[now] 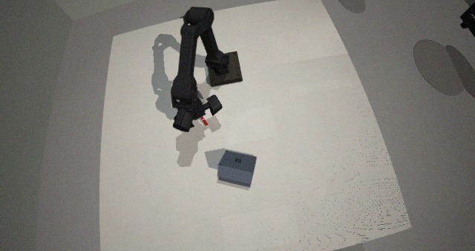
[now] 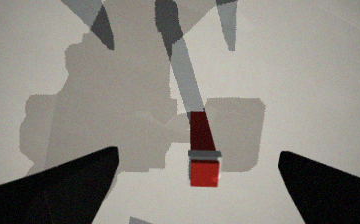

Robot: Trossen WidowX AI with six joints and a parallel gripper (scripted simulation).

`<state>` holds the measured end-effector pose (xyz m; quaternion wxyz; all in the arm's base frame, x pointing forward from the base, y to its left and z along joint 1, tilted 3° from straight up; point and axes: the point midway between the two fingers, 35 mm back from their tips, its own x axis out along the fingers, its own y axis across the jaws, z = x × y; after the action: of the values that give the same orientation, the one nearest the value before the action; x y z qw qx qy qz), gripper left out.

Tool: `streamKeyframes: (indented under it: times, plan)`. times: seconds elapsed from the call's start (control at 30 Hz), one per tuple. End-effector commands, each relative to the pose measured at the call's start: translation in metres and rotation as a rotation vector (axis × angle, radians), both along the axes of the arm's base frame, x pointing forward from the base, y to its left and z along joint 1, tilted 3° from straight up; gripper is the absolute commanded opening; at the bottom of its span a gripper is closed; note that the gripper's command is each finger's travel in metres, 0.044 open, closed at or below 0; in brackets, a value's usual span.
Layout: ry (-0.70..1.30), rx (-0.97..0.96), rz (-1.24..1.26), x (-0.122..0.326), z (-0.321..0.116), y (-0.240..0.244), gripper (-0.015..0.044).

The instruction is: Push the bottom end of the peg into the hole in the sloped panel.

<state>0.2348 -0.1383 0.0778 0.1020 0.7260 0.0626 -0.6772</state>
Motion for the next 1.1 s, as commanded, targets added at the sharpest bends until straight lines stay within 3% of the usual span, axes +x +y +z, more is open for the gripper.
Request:
streamKeyframes:
  times: [0.0, 0.37, 0.87, 1.07]
  plan:
    - [0.008, 0.001, -0.003, -0.001, -0.008, 0.0, 0.044]
    - [0.008, 0.001, -0.003, -0.002, -0.021, 0.0, 0.044]
    - [0.003, 0.002, -0.001, -0.001, -0.018, 0.0, 0.0046]
    - [0.003, 0.002, -0.001, -0.001, -0.018, 0.0, 0.0006]
